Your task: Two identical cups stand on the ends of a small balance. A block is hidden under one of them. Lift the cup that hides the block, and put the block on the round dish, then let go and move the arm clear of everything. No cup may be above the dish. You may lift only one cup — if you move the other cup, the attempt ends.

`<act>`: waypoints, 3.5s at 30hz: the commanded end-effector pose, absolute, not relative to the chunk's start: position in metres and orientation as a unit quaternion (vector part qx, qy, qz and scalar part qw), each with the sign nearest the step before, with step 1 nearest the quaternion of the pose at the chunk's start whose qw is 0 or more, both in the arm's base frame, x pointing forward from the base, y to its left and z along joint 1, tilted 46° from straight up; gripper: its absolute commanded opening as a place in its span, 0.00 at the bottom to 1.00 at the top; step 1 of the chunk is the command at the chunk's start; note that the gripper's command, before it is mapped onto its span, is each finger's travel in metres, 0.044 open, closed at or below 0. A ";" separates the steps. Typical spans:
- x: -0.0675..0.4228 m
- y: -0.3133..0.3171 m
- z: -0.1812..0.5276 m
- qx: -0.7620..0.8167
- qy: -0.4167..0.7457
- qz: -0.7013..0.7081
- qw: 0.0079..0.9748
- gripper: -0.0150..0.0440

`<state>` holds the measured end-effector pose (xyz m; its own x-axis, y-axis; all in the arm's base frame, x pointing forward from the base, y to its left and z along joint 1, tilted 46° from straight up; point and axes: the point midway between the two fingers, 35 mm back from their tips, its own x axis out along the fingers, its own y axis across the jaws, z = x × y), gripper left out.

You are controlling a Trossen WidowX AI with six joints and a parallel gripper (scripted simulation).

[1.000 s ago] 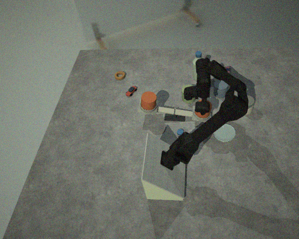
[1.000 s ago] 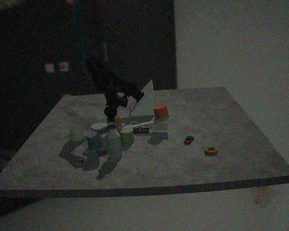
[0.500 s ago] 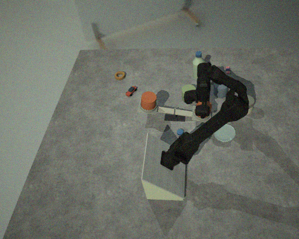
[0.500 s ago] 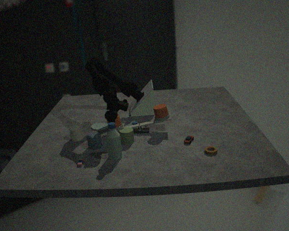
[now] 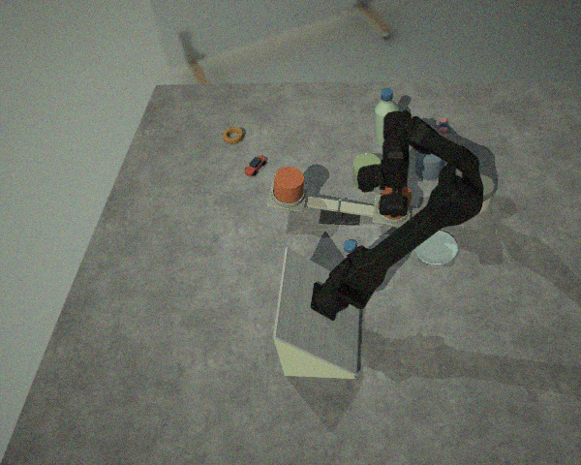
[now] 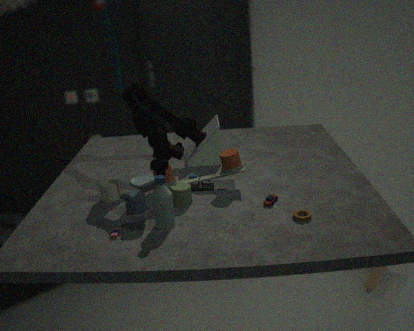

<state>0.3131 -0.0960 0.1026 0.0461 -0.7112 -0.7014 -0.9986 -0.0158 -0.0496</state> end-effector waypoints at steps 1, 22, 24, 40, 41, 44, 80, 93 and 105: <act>0.314 -0.093 0.106 -0.667 0.641 0.253 0.282 0.41; 0.317 -0.072 0.124 -0.670 0.637 0.256 0.283 0.25; 0.318 -0.070 0.125 -0.670 0.637 0.256 0.283 0.25; 0.318 -0.055 0.139 -0.671 0.634 0.258 0.283 0.25; 0.318 -0.054 0.140 -0.672 0.634 0.258 0.283 0.25; 0.318 -0.051 0.143 -0.672 0.634 0.258 0.283 0.25; 0.312 -0.018 0.176 -0.676 0.629 0.259 0.282 0.25; 0.308 -0.007 0.188 -0.678 0.628 0.258 0.281 0.25; 0.307 -0.008 0.190 -0.678 0.630 0.258 0.276 0.25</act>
<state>0.3062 -0.0082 0.1901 0.0702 -0.7132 -0.6974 -0.9975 -0.0498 -0.0495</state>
